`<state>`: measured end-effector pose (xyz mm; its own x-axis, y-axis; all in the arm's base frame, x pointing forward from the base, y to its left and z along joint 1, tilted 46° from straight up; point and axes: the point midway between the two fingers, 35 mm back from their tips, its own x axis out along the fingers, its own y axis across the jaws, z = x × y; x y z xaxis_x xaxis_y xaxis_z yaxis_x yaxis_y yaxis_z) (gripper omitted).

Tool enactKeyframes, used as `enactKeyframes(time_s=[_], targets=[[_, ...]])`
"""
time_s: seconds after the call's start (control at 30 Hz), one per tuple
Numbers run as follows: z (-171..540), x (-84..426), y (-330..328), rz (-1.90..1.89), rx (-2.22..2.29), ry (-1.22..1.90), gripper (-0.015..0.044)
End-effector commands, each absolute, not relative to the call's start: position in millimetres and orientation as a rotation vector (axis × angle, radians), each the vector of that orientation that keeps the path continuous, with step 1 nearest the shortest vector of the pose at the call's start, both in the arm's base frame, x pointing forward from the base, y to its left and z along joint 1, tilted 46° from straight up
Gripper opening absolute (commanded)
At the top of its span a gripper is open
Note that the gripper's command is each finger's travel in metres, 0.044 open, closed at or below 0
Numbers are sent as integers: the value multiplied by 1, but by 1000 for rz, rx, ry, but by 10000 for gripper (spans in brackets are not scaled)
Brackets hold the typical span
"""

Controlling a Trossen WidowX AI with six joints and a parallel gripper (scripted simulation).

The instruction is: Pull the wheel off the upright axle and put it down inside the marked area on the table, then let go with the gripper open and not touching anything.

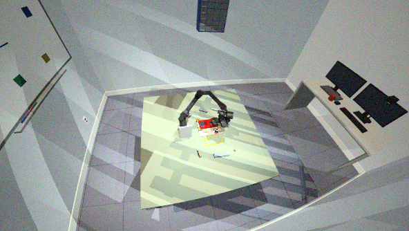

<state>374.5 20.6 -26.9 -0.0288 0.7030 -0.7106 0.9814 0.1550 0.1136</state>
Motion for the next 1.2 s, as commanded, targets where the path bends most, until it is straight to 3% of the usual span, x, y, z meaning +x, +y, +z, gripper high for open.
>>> enactKeyframes(time_s=[0.0,0.43,0.97,1.1,1.17], targets=[[-31,365,30,-671,1636,1852,300],[-34,358,29,-671,1636,1852,300],[-83,350,83,-669,1638,1855,300],[-80,350,81,-667,1623,1860,195],[-80,350,81,-667,1623,1860,182]])
